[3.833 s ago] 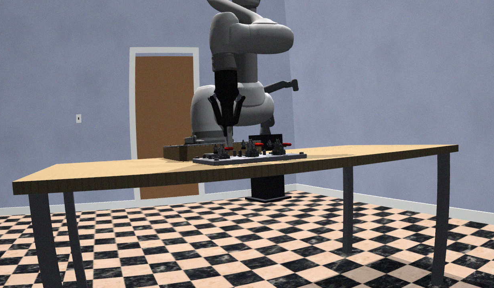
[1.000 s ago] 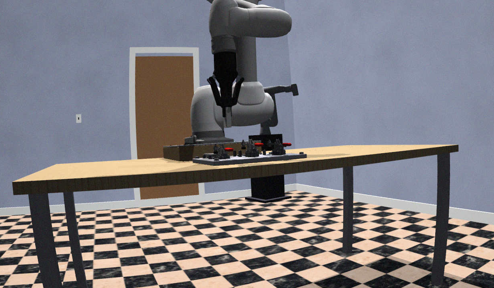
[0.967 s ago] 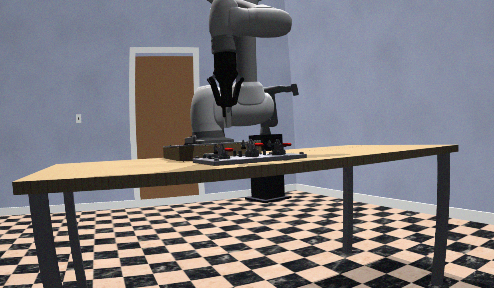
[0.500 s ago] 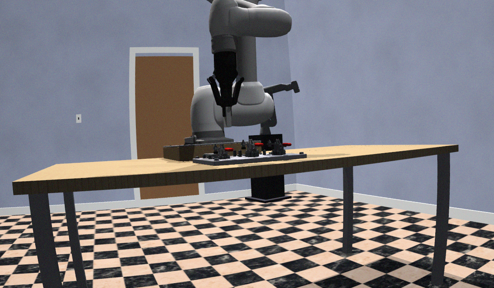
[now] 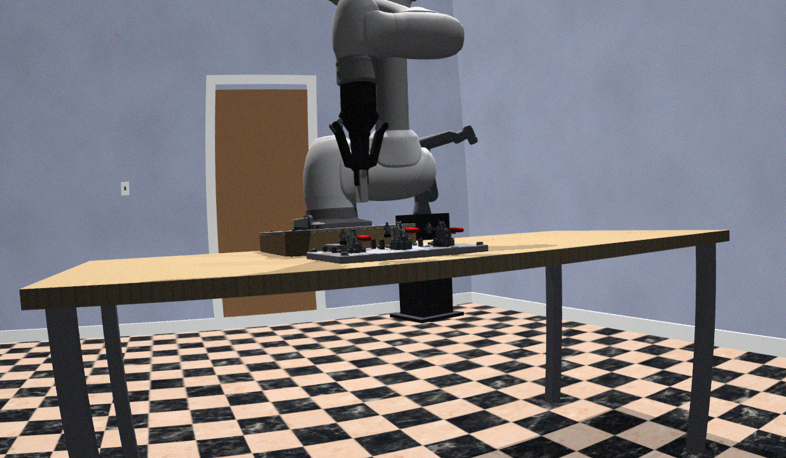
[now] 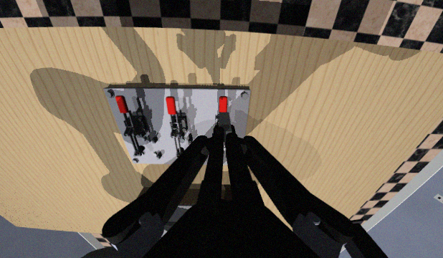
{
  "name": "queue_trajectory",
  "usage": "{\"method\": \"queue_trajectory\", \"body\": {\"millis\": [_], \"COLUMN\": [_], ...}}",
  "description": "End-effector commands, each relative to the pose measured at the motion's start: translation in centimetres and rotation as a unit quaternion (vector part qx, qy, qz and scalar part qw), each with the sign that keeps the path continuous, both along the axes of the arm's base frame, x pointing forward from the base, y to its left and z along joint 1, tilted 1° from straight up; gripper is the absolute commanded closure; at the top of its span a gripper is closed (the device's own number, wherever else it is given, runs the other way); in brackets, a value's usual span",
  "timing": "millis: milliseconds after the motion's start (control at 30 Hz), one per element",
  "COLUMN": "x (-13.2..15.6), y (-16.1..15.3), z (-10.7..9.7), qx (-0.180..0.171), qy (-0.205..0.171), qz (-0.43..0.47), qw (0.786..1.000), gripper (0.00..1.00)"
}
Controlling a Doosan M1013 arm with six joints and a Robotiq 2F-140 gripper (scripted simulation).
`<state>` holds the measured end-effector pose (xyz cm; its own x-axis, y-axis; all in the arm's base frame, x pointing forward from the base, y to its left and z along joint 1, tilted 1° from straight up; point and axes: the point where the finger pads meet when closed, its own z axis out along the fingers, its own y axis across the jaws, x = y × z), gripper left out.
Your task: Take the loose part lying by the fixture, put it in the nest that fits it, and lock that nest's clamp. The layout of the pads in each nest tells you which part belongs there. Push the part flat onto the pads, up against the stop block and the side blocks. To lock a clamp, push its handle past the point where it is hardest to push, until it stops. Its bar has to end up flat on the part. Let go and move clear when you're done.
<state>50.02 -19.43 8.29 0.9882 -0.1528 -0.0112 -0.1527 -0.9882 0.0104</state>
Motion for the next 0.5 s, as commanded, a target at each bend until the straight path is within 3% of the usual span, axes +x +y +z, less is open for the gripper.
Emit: {"method": "queue_trajectory", "body": {"millis": [0, 400, 433, 467], "x": [0.21, 0.21, 0.21, 0.21], "y": [0.18, 0.18, 0.18, 0.18], "z": [0.30, 0.30, 0.30, 0.30], "qx": [0.002, 0.002, 0.002, 0.002], "qy": [-0.001, -0.001, -0.001, -0.001], "qz": [-0.001, -0.001, -0.001, -0.001], "qw": [1.000, 1.000, 1.000, 1.000], "gripper": [0.90, 0.90, 0.00, 0.00]}}
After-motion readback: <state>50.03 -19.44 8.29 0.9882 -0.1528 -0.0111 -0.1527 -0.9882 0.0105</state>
